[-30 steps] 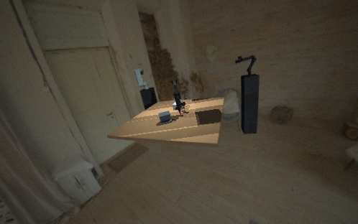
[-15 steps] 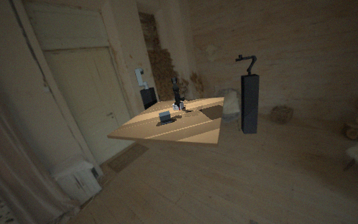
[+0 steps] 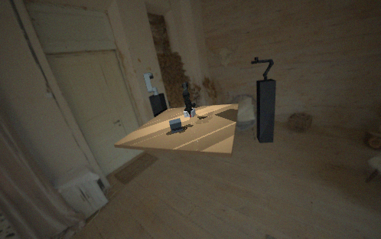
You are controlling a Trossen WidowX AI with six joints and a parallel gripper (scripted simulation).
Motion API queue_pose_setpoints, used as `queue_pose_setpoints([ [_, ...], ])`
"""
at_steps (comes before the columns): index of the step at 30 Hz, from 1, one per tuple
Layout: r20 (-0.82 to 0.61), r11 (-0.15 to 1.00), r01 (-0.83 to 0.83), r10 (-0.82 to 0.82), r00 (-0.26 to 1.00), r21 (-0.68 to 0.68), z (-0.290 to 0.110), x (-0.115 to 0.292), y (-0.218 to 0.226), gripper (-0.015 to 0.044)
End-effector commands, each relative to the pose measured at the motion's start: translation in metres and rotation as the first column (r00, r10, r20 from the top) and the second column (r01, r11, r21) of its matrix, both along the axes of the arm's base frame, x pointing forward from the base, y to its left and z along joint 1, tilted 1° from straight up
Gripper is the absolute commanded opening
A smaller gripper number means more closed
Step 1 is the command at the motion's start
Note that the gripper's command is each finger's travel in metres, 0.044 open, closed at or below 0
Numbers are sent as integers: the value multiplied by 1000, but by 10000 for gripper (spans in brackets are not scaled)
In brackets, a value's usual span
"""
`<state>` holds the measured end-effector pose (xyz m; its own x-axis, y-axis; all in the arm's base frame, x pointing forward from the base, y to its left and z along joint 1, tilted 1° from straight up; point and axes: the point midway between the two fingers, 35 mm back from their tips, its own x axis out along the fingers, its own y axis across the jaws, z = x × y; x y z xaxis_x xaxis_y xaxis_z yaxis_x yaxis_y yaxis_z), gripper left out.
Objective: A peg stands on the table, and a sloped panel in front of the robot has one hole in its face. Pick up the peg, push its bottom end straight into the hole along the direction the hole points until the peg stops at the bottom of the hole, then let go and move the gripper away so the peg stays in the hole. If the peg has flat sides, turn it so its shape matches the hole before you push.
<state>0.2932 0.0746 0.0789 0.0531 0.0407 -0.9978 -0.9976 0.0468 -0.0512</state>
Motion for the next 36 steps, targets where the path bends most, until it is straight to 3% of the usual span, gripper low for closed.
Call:
queue_pose_setpoints([
  [1, 4, 999, 29, -29, 1000, 22, 0, 2, -3, 0],
  [36, 26, 958, 219, -227, 973, 184, -2, 19, -33, 0],
])
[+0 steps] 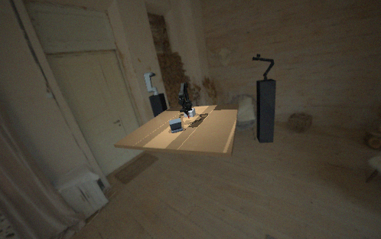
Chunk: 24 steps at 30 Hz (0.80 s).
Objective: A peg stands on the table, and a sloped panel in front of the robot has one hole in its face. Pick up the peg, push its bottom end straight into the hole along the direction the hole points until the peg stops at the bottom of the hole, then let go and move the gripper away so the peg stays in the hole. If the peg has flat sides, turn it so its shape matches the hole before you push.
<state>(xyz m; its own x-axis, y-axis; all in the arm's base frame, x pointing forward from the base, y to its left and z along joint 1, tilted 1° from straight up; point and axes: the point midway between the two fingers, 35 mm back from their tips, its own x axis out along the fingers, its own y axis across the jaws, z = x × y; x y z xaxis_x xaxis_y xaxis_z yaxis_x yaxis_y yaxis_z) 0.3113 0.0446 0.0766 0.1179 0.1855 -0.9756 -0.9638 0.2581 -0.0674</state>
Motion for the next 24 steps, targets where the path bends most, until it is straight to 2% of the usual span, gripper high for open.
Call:
queue_pose_setpoints([
  [1, 6, 999, 28, -28, 1000, 22, 0, 2, -4, 0],
  [24, 37, 981, 148, -153, 988, 124, 1, 12, -26, 0],
])
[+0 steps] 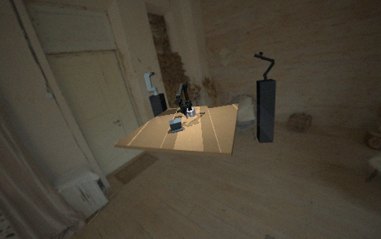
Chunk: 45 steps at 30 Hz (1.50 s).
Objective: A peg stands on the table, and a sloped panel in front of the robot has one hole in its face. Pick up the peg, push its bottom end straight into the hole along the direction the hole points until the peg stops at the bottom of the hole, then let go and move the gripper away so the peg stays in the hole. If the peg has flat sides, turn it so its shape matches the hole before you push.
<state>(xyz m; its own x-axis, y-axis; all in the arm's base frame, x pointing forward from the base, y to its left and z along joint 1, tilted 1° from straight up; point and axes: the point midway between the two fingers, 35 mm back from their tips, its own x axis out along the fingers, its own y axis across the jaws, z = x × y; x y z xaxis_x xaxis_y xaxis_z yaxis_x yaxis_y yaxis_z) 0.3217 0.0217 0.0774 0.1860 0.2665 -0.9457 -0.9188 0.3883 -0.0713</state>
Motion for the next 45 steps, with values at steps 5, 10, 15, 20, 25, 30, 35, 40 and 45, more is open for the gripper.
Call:
queue_pose_setpoints([
  [5, 15, 998, 47, -48, 999, 38, 1, 3, -8, 0],
  [10, 24, 996, 72, -74, 997, 60, 1, 5, -13, 0],
  [15, 33, 992, 97, -100, 994, 81, 2, 6, -19, 0],
  [20, 41, 987, 122, -126, 991, 102, 3, 8, -24, 0],
  [25, 50, 982, 145, -152, 987, 124, 3, 10, -30, 0],
  [30, 58, 975, 168, -178, 982, 145, 4, 11, -35, 0],
  [35, 66, 968, 190, -203, 977, 166, 5, 12, -41, 0],
  [40, 74, 959, 212, -229, 971, 187, 6, 13, -47, 0],
  [45, 82, 950, 232, -254, 964, 208, 7, 14, -53, 0],
])
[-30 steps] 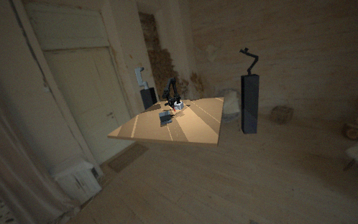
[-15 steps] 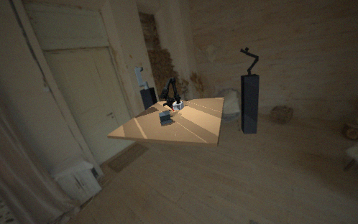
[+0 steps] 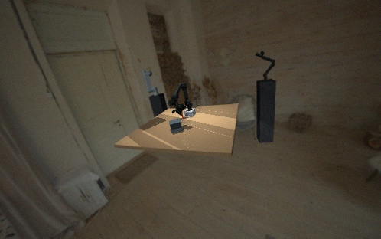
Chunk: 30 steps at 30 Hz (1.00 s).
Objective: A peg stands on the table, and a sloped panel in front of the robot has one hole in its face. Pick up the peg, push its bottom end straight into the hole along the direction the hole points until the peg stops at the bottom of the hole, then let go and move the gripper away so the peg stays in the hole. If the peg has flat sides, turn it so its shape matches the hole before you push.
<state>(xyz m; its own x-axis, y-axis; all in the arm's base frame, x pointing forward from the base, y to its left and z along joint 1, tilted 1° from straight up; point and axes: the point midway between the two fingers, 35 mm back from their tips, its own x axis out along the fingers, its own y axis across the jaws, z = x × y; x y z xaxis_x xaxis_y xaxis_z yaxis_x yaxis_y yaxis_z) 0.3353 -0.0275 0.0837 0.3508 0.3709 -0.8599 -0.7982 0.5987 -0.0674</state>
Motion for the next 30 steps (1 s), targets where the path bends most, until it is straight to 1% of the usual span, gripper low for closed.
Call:
queue_pose_setpoints([
  [1, 11, 1000, 24, -24, 1000, 20, 1, 1, -5, 0],
  [30, 83, 980, 151, -163, 983, 129, 8, 3, -40, 0],
])
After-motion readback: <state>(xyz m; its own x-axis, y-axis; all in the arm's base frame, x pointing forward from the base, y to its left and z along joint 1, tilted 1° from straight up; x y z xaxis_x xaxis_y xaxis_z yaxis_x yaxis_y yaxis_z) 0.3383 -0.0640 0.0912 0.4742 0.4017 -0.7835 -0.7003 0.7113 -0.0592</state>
